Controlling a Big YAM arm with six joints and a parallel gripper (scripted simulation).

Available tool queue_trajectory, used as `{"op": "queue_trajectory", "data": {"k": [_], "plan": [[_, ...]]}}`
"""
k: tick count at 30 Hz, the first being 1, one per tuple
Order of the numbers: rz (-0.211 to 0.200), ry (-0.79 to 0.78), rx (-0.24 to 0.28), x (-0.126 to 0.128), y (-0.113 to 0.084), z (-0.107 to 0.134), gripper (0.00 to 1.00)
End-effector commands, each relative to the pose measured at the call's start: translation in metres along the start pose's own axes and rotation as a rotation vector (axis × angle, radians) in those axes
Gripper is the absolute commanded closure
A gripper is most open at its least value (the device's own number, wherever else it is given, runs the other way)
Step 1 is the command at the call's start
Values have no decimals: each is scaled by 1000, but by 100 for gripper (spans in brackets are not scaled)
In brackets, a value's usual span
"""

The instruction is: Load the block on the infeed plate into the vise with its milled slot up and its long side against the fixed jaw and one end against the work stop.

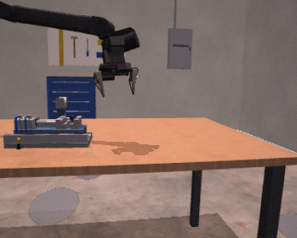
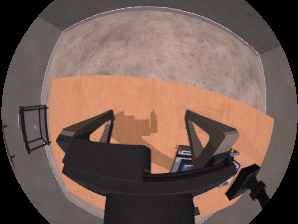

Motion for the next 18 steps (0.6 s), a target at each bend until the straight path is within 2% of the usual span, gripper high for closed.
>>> {"op": "queue_trajectory", "data": {"k": [1,2,4,5,6,7,8,9,10,11,12,14,15,16,17,18], "plan": [[-126,53,-32,26,-63,29,0],[-104,30,36,21,-63,53,0],[-104,30,36,21,-63,53,0],[-155,58,13,36,-96,72,0],[-145,44,74,33,-100,96,0],[-171,57,64,38,-112,100,0],[-171,57,64,41,-123,108,0],[-126,29,136,33,-122,139,0],[-125,29,129,34,-134,150,0],[-147,40,125,38,-150,156,0],[-130,27,187,30,-152,179,0],[-129,28,181,28,-179,204,0],[-127,25,238,22,-185,223,0],[-127,25,238,19,-198,236,0],[-119,23,287,11,-206,254,0],[-119,23,287,7,-219,268,0]]}}
Point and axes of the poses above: the point where the finger pads meet when closed, its own y axis out along the fingers, its own x axis across the jaws, z = x × y, the point moved 10 cm from there along -y, back along the fingers, and after that the axes turned 1 degree about y, right-handed, at the moved point
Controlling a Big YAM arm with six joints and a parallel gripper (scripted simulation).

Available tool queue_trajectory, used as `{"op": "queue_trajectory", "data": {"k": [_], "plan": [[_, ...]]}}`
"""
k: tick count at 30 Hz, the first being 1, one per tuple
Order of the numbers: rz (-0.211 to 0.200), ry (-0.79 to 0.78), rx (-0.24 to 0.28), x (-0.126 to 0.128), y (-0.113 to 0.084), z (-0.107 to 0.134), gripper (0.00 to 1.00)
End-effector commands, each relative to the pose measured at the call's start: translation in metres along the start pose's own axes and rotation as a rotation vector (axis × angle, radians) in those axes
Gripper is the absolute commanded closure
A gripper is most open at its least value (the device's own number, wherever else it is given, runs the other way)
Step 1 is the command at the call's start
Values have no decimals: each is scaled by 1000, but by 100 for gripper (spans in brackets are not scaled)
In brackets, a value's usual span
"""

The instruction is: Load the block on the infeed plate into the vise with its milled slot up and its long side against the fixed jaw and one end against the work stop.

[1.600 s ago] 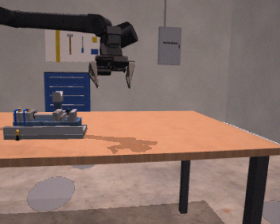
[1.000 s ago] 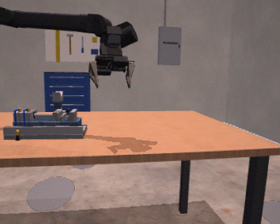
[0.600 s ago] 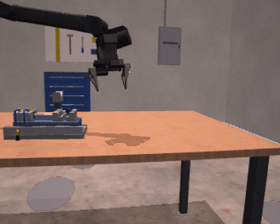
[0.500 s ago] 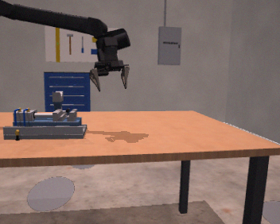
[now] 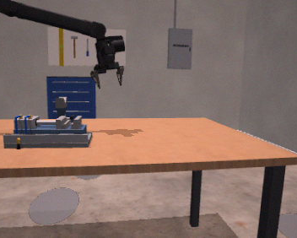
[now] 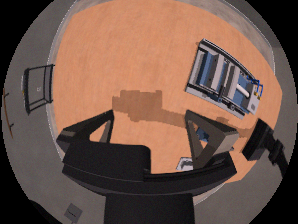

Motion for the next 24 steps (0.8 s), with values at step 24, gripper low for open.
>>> {"op": "queue_trajectory", "data": {"k": [24], "plan": [[141,113,272,-128,-121,254,0]]}}
Point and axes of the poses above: the point where the finger pads meet when closed, its own y axis out along the fingers, its own x axis across the jaws, z = x × y, the point moved 10 cm from there along -y, back along the fingers, and after that the axes turned 1 degree about y, right-handed, at the moved point
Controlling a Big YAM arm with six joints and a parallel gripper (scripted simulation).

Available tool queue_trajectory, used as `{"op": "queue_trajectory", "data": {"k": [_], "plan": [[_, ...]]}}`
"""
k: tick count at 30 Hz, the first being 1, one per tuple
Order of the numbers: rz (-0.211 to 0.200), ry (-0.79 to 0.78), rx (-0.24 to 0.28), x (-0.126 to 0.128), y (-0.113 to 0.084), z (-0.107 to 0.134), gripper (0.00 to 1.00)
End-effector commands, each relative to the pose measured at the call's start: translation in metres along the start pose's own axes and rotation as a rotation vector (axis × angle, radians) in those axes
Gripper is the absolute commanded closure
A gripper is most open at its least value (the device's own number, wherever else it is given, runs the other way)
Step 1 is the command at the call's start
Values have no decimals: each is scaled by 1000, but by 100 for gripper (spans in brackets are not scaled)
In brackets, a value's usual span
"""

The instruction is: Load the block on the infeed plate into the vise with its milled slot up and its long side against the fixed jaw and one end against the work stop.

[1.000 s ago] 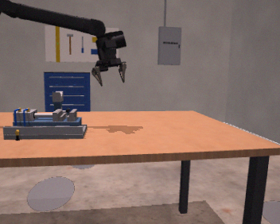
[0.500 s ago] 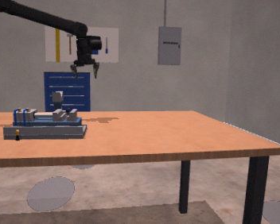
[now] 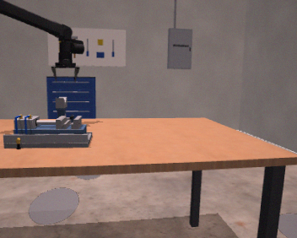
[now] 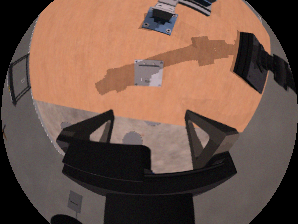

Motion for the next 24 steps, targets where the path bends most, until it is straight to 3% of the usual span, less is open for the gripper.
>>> {"op": "queue_trajectory", "data": {"k": [1,4,5,24], "plan": [[-20,73,8,13,-9,-12,0],[-28,72,11,11,-13,-12,0],[-28,68,11,11,-13,-10,19],[-28,53,11,9,-13,-5,19]]}}
Point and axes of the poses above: the point where the finger pads meet when closed, its own y axis out along the fingers, its own x axis across the jaws, z = x × y, the point moved 10 cm from there along -y, back along the fingers, and after that the axes turned 1 degree about y, right-handed, at the moved point
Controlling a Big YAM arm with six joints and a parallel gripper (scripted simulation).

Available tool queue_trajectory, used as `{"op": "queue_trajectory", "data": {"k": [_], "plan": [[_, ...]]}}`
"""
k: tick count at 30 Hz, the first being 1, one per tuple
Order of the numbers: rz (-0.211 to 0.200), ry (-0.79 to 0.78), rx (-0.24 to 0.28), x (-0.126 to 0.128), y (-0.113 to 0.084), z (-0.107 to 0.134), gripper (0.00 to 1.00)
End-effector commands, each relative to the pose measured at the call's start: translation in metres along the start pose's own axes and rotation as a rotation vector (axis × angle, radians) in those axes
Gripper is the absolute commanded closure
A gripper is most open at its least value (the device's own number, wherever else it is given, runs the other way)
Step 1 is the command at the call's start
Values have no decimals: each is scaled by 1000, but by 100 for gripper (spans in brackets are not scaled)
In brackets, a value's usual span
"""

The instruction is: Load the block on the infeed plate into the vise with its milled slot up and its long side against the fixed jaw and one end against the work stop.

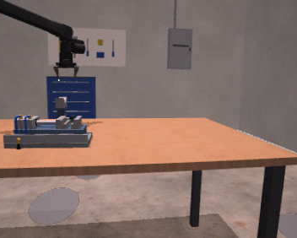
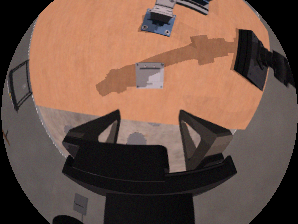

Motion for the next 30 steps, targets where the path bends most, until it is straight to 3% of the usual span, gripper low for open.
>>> {"op": "queue_trajectory", "data": {"k": [1,23,30], "plan": [[-27,3,11,5,-13,5,19],[-25,3,10,4,-11,4,19],[-11,4,4,2,1,3,19]]}}
Point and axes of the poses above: the point where the finger pads meet when closed, its own y axis out along the fingers, its own x axis across the jaws, z = x × y, the point moved 10 cm from there along -y, back along the fingers, and after that the axes turned 1 degree about y, right-handed, at the moved point
